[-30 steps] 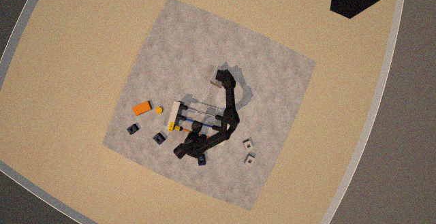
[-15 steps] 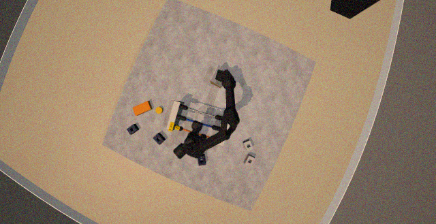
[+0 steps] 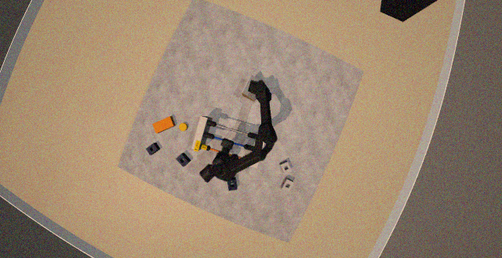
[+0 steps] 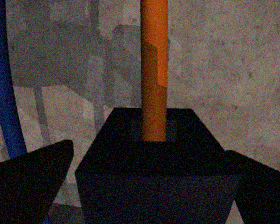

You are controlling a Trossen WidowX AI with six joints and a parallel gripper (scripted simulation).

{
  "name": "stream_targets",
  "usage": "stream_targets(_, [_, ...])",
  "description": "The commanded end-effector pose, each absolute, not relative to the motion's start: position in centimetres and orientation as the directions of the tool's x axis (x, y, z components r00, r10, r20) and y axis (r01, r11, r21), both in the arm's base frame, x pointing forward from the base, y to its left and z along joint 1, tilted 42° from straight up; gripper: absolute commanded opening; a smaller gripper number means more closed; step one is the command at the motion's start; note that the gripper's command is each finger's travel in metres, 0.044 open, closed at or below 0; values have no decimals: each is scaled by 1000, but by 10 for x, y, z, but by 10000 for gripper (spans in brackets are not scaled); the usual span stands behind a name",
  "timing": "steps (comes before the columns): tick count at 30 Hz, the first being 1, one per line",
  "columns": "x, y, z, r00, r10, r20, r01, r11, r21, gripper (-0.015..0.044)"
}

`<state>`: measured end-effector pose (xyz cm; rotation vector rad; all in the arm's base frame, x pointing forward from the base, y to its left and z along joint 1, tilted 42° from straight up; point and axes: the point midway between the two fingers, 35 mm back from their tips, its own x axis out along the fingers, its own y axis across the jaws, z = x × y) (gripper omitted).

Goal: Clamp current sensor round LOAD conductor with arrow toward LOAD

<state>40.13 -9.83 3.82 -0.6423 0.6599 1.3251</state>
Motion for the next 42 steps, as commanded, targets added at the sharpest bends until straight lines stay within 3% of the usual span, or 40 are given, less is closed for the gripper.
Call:
stream_targets(1, [386,-123,70,248,638,-729,-968,196,-157,440])
stream_targets(7, [354,-148,112,426,593,-684,-905,276,-324,440])
stream_targets(42, [354,-148,112,426,593,-684,-905,276,-324,440])
